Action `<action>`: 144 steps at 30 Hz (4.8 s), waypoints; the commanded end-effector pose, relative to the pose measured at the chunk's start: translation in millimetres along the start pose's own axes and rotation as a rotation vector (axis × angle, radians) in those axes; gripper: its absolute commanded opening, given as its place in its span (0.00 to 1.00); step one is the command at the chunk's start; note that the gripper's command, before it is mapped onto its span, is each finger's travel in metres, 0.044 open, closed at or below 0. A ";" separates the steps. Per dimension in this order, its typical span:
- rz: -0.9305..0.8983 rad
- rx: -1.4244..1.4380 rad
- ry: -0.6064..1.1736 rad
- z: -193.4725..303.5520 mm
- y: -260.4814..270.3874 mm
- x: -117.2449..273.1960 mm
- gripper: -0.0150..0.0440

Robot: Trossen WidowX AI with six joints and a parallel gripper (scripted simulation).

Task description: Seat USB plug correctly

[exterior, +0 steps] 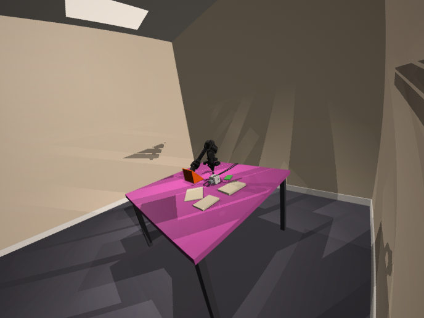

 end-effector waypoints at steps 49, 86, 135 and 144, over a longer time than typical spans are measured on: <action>0.008 0.008 -0.044 -1.1 -0.5 -6.7 0.25; 0.009 0.009 -0.054 -1.2 -0.7 -11.2 0.25; 0.009 0.009 -0.055 -1.1 -0.7 -17.0 0.25; 0.009 0.009 -0.055 -1.0 -0.7 -18.1 0.25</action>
Point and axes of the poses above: the point midway between the two fingers, 35 mm back from their tips, its own x axis back along the fingers, its own y axis across the jaws, z = x × y, the point moved 7 cm from there along x, back along the fingers, and after that the axes turned 9 degrees about x, right-handed, at the moved point
